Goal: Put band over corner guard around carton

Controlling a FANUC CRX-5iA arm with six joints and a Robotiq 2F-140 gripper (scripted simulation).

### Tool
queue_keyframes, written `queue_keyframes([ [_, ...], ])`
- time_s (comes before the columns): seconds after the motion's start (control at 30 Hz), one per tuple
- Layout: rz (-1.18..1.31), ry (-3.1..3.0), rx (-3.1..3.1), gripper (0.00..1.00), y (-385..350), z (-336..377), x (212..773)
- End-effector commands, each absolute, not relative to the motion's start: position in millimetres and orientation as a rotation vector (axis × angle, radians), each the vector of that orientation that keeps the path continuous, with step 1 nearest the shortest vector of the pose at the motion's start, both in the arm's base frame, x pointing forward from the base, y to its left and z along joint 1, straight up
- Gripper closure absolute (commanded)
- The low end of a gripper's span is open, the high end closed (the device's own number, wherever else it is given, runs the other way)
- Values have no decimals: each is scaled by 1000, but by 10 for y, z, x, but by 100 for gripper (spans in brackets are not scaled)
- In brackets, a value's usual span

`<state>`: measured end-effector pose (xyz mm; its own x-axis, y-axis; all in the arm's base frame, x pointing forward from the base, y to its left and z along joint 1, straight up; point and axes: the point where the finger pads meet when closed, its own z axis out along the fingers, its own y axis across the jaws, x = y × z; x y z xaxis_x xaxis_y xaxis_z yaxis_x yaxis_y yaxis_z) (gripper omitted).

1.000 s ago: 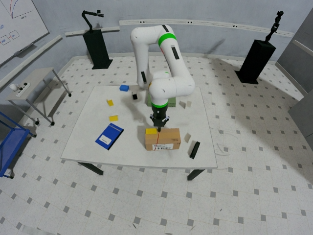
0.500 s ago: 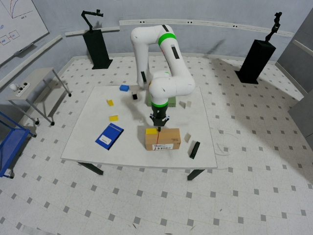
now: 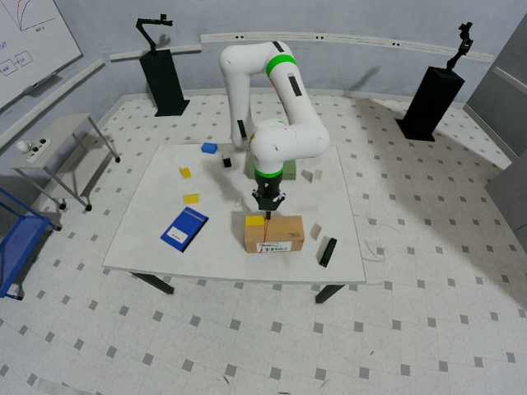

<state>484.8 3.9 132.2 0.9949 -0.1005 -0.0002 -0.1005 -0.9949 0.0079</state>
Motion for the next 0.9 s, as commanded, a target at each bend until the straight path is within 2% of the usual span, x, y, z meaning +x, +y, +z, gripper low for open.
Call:
queue_keyframes([
  [0.0, 2, -157, 3130, 90, 38, 1330, 4852],
  [0.87, 2, -157, 3130, 90, 32, 1330, 4793],
])
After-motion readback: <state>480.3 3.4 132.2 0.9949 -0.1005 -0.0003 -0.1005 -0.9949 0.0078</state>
